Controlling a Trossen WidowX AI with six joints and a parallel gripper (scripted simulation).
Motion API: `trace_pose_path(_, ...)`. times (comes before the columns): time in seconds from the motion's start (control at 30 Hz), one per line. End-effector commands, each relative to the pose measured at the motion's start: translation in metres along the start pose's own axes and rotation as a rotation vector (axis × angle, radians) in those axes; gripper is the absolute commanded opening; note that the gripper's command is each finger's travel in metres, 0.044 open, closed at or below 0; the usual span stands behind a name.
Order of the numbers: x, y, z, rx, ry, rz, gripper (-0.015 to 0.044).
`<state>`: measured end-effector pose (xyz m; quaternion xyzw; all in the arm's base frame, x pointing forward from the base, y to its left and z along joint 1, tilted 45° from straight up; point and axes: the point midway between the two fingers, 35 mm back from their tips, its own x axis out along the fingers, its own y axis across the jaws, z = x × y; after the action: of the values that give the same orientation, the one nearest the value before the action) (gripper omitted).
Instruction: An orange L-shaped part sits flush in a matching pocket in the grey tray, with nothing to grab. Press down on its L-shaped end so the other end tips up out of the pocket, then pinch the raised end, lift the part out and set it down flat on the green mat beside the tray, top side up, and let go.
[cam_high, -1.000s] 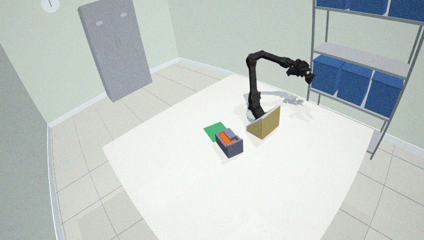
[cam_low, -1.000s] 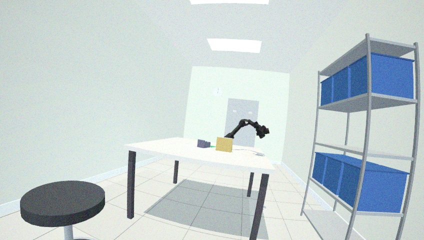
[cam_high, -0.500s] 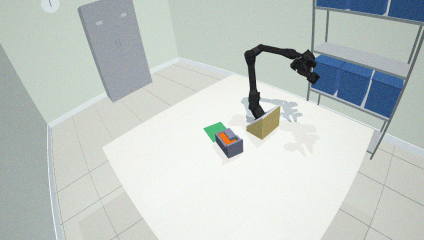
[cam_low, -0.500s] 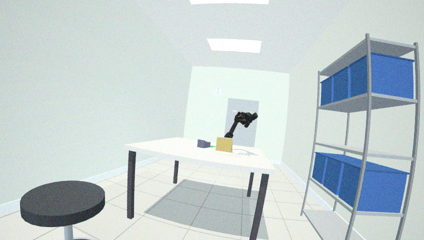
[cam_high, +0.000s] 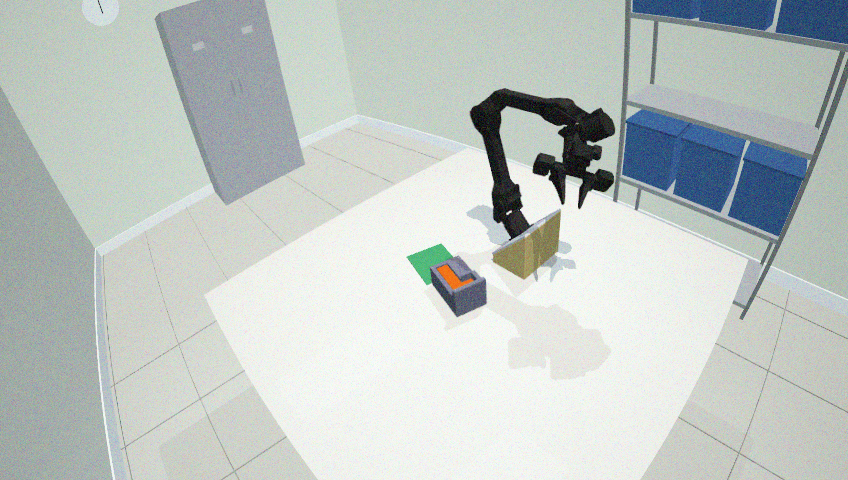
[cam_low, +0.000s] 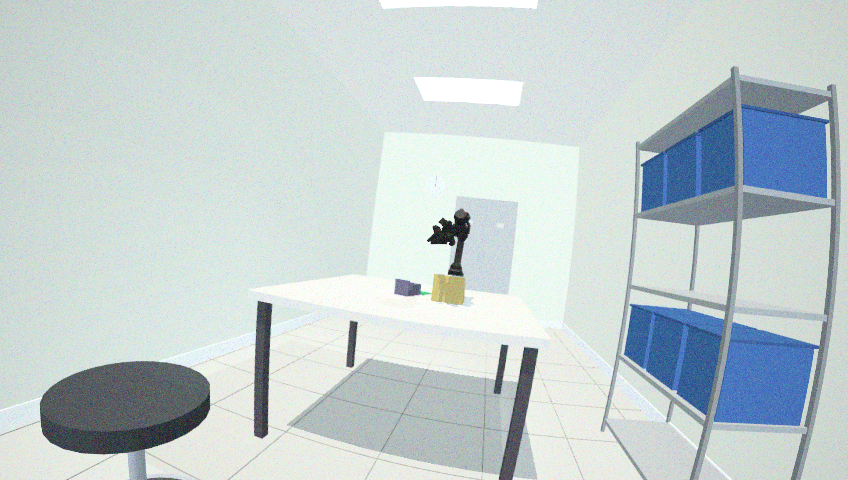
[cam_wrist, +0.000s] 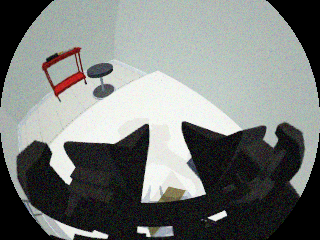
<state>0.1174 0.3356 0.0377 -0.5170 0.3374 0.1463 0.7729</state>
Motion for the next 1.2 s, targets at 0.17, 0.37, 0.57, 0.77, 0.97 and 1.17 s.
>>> trace_pose_path(0.17,0.091,-0.097,-0.042,0.414,0.417,-0.082,0.0180)
trace_pose_path(0.37,0.130,-0.160,-0.094,0.723,0.728,-0.171,0.0180)
trace_pose_path(0.57,0.147,-0.208,-0.150,0.992,1.007,-0.272,0.0180)
trace_pose_path(0.77,0.147,-0.209,-0.152,1.001,1.016,-0.276,0.0180)
trace_pose_path(0.97,0.171,-0.200,-0.183,1.001,1.015,-0.276,0.0180)
trace_pose_path(1.17,0.187,-0.192,-0.212,1.000,1.015,-0.279,0.0180)
